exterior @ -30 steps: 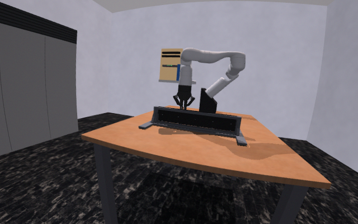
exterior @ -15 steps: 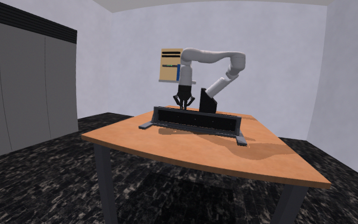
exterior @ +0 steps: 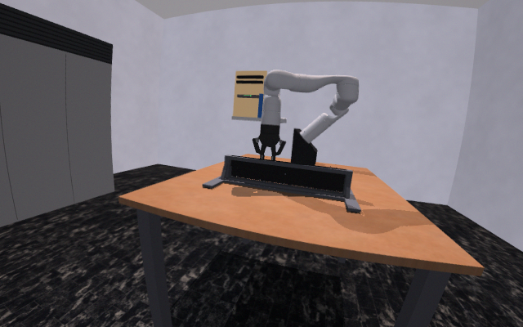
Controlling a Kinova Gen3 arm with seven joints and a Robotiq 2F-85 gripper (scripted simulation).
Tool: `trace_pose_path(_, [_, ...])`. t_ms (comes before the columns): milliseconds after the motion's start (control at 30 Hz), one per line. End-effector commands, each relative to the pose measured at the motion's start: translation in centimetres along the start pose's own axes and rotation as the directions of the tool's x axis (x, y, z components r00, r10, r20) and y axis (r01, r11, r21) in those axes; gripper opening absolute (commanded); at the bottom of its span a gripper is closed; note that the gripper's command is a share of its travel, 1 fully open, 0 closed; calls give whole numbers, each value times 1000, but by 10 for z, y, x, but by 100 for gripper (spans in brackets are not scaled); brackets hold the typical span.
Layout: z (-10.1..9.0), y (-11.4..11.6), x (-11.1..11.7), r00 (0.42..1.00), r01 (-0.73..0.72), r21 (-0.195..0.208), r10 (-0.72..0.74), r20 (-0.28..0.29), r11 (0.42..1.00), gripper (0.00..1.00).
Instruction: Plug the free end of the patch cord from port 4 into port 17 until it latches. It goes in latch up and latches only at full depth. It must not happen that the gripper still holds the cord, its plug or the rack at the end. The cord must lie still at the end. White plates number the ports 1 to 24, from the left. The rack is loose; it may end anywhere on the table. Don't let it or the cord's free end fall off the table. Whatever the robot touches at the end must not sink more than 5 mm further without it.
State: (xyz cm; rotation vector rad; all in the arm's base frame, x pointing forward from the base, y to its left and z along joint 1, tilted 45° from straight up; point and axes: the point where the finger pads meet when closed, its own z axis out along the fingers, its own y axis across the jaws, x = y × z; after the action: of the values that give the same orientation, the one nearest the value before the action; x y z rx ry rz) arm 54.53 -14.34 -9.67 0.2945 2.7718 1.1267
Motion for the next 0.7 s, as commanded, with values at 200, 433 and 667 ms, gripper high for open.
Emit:
trace_pose_path(200, [0,1,0,1000,8,1,-8,1,1000,37])
trace_pose_path(433, [0,1,0,1000,5,2,-5,0,1000,37])
trace_pose_path(667, [-1,1,0,1000,1,2,-1,0,1000,37])
